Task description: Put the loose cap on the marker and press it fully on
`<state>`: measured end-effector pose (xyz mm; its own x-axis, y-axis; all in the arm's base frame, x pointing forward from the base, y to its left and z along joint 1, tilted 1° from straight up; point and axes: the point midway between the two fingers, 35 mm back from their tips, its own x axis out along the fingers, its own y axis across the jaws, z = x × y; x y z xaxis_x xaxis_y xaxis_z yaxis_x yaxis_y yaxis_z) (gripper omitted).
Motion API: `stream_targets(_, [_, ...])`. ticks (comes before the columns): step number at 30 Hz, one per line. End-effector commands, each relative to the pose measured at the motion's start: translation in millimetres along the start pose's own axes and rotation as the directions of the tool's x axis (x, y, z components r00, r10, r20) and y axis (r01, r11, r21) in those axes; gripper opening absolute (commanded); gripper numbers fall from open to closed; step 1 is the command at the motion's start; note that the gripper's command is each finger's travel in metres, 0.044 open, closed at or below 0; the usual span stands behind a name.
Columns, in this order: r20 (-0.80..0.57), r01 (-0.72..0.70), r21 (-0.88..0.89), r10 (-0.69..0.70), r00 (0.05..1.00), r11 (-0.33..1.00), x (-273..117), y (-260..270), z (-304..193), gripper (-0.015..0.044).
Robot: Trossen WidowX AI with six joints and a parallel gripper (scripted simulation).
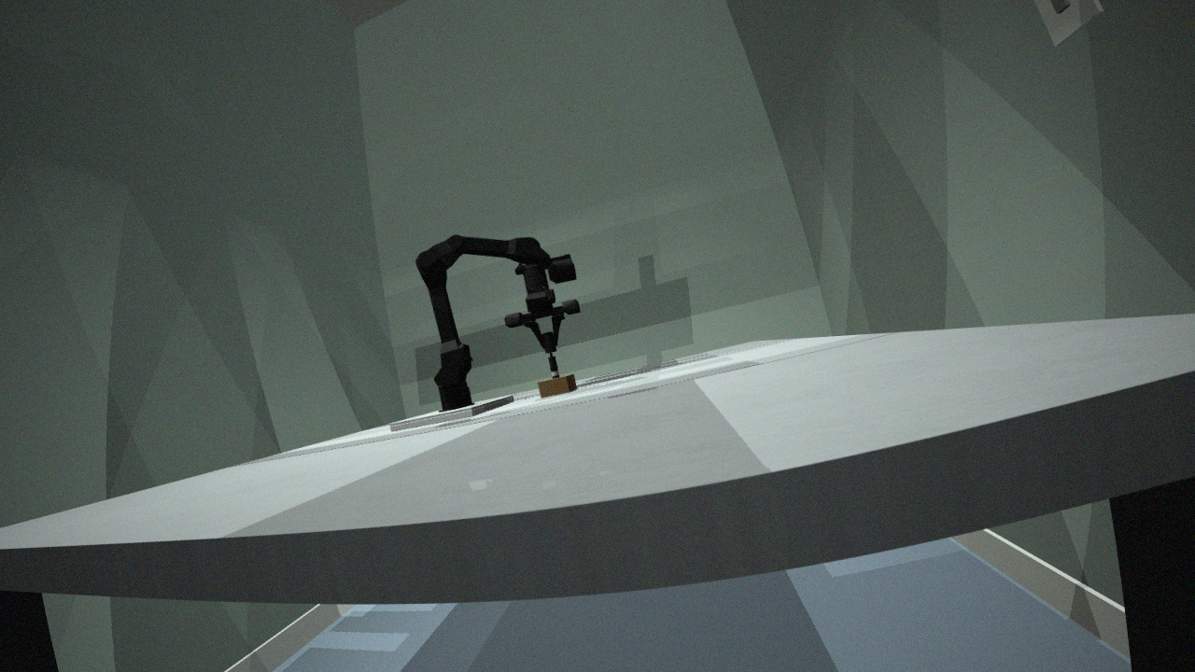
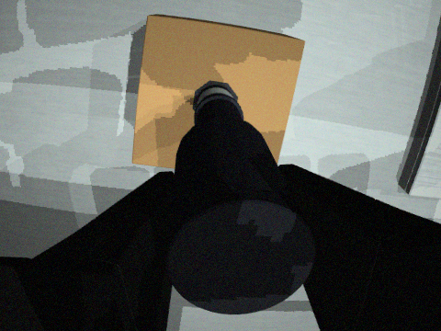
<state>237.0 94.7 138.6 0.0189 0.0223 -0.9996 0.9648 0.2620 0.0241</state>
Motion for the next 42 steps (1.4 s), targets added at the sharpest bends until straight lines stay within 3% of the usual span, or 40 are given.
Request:
stream_targets(1, [0.004, 0.002, 0.004, -0.002, 1.0, 1.0, 9, 0, 1, 0.0])
stream_targets(32, [0.004, 0.002, 0.004, -0.002, 1.0, 1.0, 40, -1, 1, 0.0])
stream_targets(42, [0.001, 0.003, 0.0, -0.003, 1.0, 1.0, 40, -2, 0, 0.0263])
